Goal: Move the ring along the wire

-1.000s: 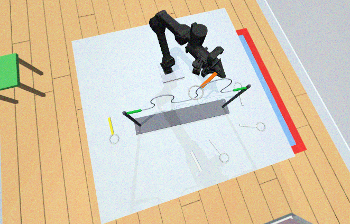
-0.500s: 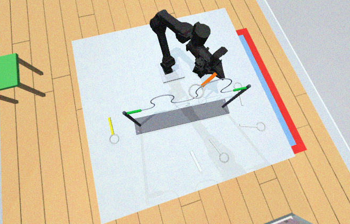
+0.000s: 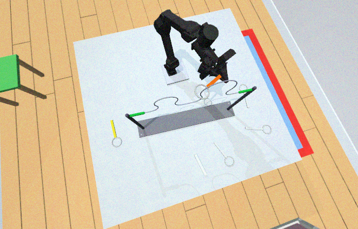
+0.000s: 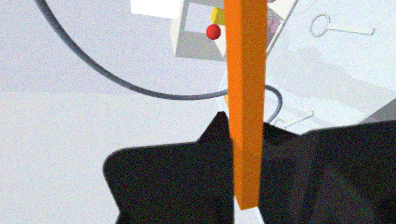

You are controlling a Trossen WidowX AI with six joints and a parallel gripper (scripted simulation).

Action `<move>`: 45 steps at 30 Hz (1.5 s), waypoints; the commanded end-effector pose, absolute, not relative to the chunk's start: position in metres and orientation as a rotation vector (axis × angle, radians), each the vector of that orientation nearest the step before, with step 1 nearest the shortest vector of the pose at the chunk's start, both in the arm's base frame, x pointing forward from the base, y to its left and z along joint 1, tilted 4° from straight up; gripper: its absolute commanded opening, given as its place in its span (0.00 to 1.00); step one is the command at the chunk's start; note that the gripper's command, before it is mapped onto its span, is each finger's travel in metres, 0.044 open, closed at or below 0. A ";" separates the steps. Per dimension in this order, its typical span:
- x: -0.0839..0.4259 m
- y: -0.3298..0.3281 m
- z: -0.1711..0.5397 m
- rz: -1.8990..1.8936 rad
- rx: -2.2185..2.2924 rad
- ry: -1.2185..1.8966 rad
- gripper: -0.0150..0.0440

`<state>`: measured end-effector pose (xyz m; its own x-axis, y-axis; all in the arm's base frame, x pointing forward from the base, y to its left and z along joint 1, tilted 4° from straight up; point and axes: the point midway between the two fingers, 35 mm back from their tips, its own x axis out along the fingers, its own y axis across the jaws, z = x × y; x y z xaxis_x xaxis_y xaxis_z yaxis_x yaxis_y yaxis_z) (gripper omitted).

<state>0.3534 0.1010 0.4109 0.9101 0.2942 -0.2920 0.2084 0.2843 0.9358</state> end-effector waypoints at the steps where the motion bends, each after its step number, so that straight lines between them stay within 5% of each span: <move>1: 0.354 0.100 0.411 0.047 1.244 0.457 0.00; 45: 0.350 0.086 0.389 -0.120 0.658 0.525 0.00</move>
